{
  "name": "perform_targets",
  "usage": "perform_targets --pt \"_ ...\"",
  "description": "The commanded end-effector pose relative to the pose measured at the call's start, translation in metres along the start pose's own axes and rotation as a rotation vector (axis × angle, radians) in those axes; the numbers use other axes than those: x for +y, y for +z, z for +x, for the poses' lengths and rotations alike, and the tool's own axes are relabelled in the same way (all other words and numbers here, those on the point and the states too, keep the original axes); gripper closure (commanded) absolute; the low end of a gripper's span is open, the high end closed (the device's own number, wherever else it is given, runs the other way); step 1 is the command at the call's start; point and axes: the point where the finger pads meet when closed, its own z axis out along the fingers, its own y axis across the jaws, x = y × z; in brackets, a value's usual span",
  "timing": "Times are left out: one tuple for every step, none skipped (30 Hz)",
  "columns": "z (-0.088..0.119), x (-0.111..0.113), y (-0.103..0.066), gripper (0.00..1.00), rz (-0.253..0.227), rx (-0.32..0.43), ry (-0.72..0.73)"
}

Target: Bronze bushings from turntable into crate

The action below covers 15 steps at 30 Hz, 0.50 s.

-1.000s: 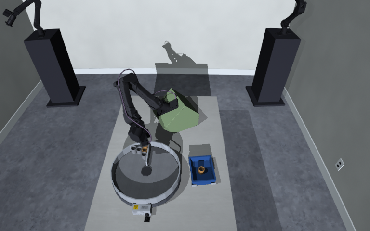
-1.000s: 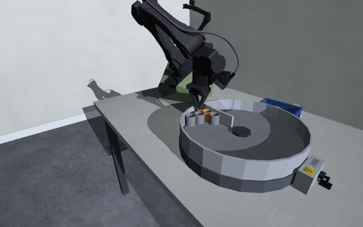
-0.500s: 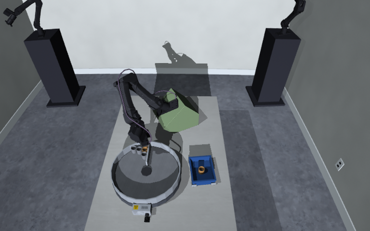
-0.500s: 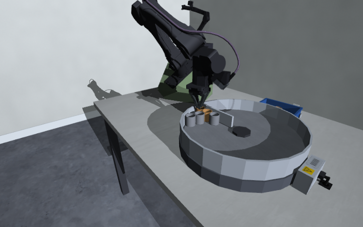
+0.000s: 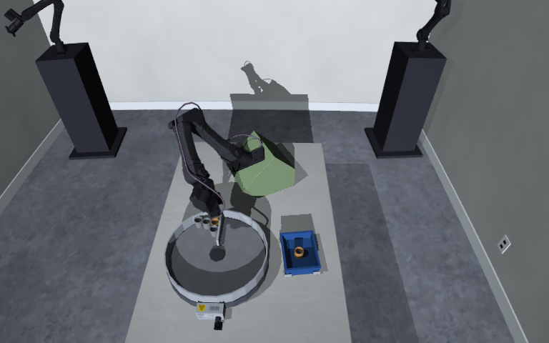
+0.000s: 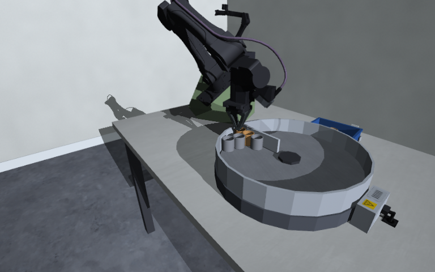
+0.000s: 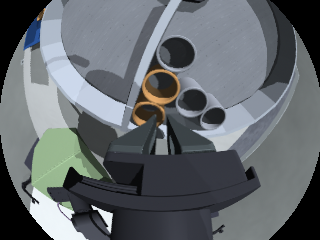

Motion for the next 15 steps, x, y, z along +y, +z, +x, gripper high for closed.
perform_targets --pt "-0.0052 0.0001 -0.0043 0.87 0.006 -0.040 0.005" --pt "-0.0035 0.0006 -0.0033 0.87 0.004 -0.037 0.005" --pt "-0.0024 0.0004 -0.0026 0.87 0.004 -0.034 0.007" --pt "-0.0020 0.0001 -0.0023 0.87 0.004 -0.033 0.008" --pt "-0.0022 0.0002 -0.0024 0.87 0.004 -0.033 0.008" --pt "-0.0022 0.0002 -0.0024 0.87 0.004 -0.033 0.009" --pt "-0.0022 0.0002 -0.0024 0.87 0.004 -0.033 0.010" --pt "-0.0022 0.0002 -0.0024 0.87 0.004 -0.033 0.010" --pt "-0.0022 0.0002 -0.0024 0.87 0.004 -0.033 0.010" --pt "-0.0022 0.0002 -0.0024 0.87 0.004 -0.033 0.010" --pt "-0.0022 0.0002 -0.0024 0.87 0.004 -0.033 0.010" --pt "-0.0022 0.0002 -0.0024 0.87 0.004 -0.033 0.010" --pt "-0.0022 0.0002 -0.0024 0.87 0.004 -0.033 0.010" --pt "-0.0022 0.0002 -0.0024 0.87 0.004 -0.033 0.010" --pt "-0.0022 0.0002 -0.0024 0.87 0.004 -0.033 0.010"
